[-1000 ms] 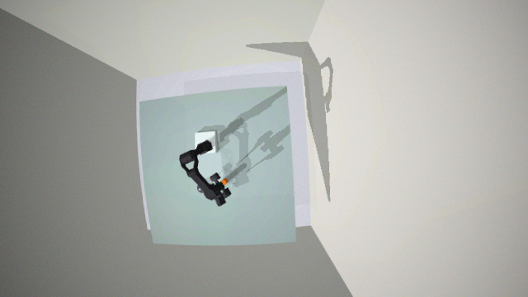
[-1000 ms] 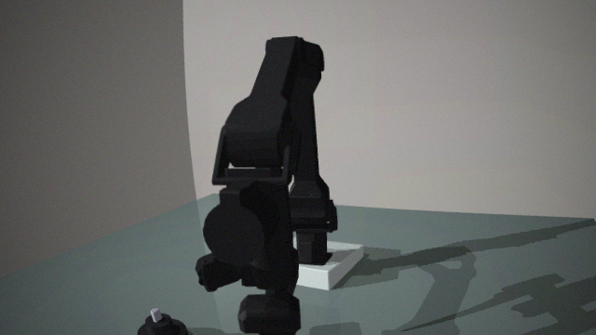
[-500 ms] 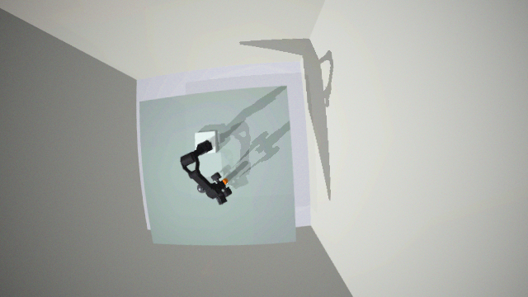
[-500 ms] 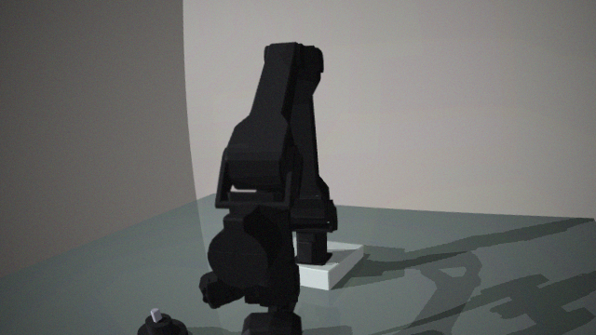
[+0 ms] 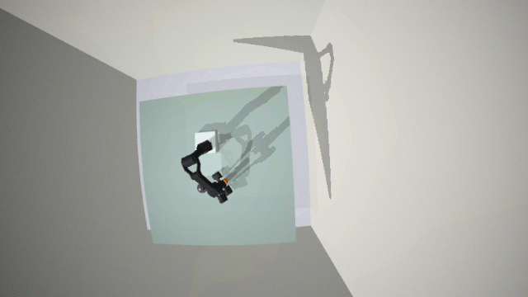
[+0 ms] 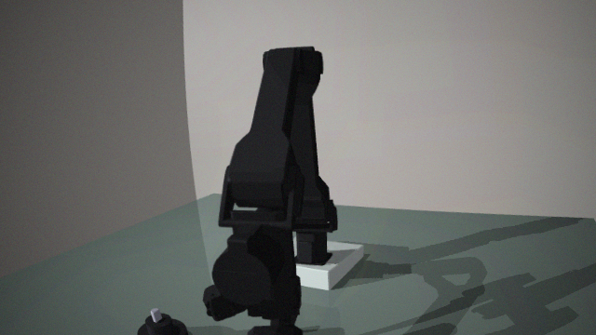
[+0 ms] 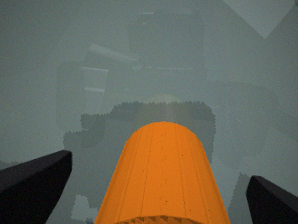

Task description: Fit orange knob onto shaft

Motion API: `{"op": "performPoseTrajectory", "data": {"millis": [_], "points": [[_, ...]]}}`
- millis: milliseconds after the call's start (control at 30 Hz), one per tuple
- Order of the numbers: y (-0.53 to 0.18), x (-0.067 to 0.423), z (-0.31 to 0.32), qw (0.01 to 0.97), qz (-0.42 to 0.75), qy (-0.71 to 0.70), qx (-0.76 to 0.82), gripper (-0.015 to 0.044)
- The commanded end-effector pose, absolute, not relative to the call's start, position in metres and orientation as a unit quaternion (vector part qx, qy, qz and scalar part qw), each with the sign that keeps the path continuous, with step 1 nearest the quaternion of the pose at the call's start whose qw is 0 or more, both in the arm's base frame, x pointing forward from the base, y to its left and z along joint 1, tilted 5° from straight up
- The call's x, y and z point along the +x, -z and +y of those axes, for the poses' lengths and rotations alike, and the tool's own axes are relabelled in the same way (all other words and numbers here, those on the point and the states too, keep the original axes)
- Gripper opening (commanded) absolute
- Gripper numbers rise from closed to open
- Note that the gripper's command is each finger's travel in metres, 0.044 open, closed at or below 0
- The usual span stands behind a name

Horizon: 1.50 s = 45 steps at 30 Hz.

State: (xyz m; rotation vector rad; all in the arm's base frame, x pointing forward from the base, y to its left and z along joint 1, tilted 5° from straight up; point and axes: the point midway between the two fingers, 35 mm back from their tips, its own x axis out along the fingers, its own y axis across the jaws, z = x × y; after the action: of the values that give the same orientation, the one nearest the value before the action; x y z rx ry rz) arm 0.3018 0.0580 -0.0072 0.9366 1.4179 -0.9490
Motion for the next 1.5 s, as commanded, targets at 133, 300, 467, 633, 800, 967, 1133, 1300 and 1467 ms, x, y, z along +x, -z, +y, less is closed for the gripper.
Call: {"op": "performPoseTrajectory", "data": {"millis": [133, 300, 467, 633, 800, 967, 1133, 1300, 1467], "points": [[0.010, 0.301, 0.057, 0.562, 0.602, 0.406, 0.397, 0.0204], [0.010, 0.301, 0.057, 0.562, 0.602, 0.406, 0.397, 0.0131], [0.008, 0.301, 0.057, 0.562, 0.602, 0.406, 0.397, 0.0039], [-0.006, 0.306, 0.058, 0.562, 0.602, 0.406, 0.397, 0.0000], [-0.021, 0.309, 0.058, 0.562, 0.601, 0.406, 0.397, 0.0000], [-0.036, 0.312, 0.058, 0.562, 0.601, 0.406, 0.397, 0.0000], [-0.052, 0.314, 0.058, 0.562, 0.601, 0.406, 0.397, 0.0000], [-0.067, 0.316, 0.058, 0.562, 0.601, 0.406, 0.397, 0.0000], [-0.083, 0.318, 0.058, 0.562, 0.601, 0.406, 0.397, 0.0000]]}}
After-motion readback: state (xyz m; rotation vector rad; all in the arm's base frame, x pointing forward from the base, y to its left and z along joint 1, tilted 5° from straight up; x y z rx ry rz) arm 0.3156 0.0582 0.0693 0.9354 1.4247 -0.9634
